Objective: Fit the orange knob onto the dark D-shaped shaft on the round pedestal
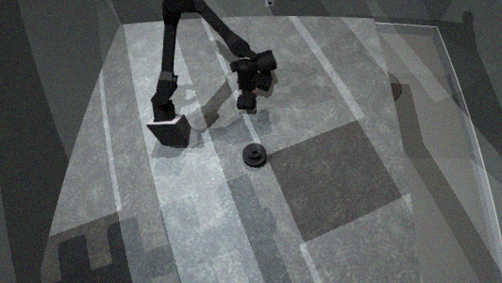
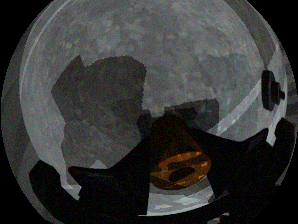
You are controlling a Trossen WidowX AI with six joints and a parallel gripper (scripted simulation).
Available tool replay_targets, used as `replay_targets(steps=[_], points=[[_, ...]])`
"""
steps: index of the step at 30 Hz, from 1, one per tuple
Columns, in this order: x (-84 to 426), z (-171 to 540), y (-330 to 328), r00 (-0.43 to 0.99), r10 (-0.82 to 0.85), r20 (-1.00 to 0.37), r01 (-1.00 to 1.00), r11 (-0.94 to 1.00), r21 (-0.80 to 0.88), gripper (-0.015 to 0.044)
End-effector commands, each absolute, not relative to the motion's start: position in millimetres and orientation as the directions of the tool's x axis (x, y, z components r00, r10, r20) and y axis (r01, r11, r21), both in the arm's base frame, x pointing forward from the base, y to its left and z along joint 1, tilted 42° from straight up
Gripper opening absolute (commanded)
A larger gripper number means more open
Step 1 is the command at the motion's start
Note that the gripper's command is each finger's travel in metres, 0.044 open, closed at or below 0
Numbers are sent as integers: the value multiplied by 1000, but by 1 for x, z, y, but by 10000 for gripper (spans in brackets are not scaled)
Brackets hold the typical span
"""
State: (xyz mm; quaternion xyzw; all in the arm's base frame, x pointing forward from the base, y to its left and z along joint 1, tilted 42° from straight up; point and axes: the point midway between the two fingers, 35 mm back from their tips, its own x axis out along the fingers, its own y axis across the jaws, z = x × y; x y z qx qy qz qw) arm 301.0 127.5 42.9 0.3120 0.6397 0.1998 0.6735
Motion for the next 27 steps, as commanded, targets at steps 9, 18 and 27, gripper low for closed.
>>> replay_targets(steps=[9,18,27], points=[[306,81,78,102,653,-750,134,738,661,0],[296,124,35,101,657,-747,134,735,665,0],[293,134,22,102,660,-744,134,732,668,0]])
